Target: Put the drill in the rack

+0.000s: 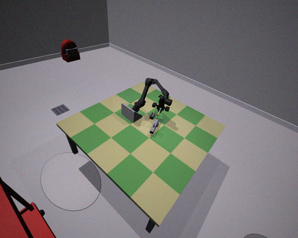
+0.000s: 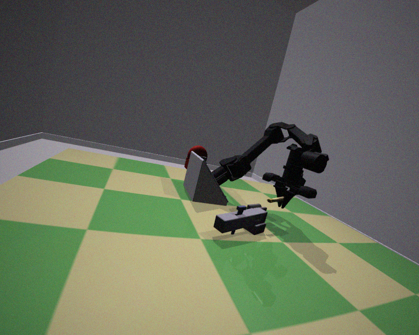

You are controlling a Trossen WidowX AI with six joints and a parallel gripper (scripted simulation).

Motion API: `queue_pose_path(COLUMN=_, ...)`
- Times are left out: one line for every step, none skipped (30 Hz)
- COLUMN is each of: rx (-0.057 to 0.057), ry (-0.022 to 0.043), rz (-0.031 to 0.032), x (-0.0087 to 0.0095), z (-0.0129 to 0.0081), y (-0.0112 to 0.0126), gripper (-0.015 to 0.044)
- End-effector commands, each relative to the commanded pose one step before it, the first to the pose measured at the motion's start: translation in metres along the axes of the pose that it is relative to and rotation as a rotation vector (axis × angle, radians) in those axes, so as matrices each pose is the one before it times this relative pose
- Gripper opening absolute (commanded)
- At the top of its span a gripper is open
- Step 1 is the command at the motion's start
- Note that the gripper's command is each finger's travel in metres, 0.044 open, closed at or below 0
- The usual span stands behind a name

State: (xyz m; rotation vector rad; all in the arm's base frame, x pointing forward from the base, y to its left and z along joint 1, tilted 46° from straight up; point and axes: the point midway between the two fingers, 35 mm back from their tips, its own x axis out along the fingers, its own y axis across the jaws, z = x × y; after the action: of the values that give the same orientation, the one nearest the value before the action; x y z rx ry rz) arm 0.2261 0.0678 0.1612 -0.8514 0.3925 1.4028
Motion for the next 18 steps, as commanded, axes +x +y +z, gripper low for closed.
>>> queue_pose_path(rx=-0.0018, ry=-0.00164, rz=-0.00183, x=0.00035, z=0.00113, y=0.0062, gripper=0.0)
queue_pose_path(rx=0.0001, ry=-0.00003, rz=0.0001, x=0.00041, z=0.0003, y=0.00226, gripper=0.0)
queue_pose_path(rx=0.0001, ry=-0.00003, rz=0.00008, x=0.00035, z=0.00023, y=0.00194, gripper=0.0)
queue_pose_path(rx=0.0001, ry=-0.00003, rz=0.00008, x=0.00036, z=0.00022, y=0.00194, gripper=0.0)
queue_pose_path(rx=0.0001, ry=-0.00003, rz=0.00009, x=0.00037, z=0.00024, y=0.00204, gripper=0.0)
queue_pose_path(rx=0.0001, ry=-0.00003, rz=0.00009, x=0.00037, z=0.00026, y=0.00208, gripper=0.0)
queue_pose_path(rx=0.0001, ry=-0.00003, rz=0.00009, x=0.00035, z=0.00026, y=0.00204, gripper=0.0)
queue_pose_path(rx=0.0001, ry=-0.00003, rz=0.00009, x=0.00033, z=0.00026, y=0.002, gripper=0.0)
queue_pose_path(rx=0.0001, ry=-0.00003, rz=0.00008, x=0.00031, z=0.00027, y=0.00198, gripper=0.0)
queue_pose_path(rx=0.0001, ry=-0.00003, rz=0.00009, x=0.0003, z=0.00028, y=0.002, gripper=0.0)
queue_pose_path(rx=0.0001, ry=-0.00003, rz=0.00009, x=0.00029, z=0.00029, y=0.00201, gripper=0.0)
queue_pose_path(rx=0.0001, ry=-0.00003, rz=0.00009, x=0.00029, z=0.0003, y=0.00201, gripper=0.0)
queue_pose_path(rx=0.0001, ry=-0.00002, rz=0.00009, x=0.00028, z=0.0003, y=0.00201, gripper=0.0)
queue_pose_path(rx=0.0001, ry=-0.00002, rz=0.00009, x=0.00027, z=0.00031, y=0.00201, gripper=0.0)
queue_pose_path(rx=0.0001, ry=-0.00002, rz=0.00009, x=0.00026, z=0.00031, y=0.00201, gripper=0.0)
queue_pose_path(rx=0.0001, ry=-0.00002, rz=0.00009, x=0.00025, z=0.00032, y=0.00201, gripper=0.0)
queue_pose_path(rx=0.0001, ry=-0.00002, rz=0.00009, x=0.00024, z=0.00033, y=0.00201, gripper=0.0)
queue_pose_path(rx=0.0001, ry=-0.00002, rz=0.00009, x=0.00023, z=0.00033, y=0.00201, gripper=0.0)
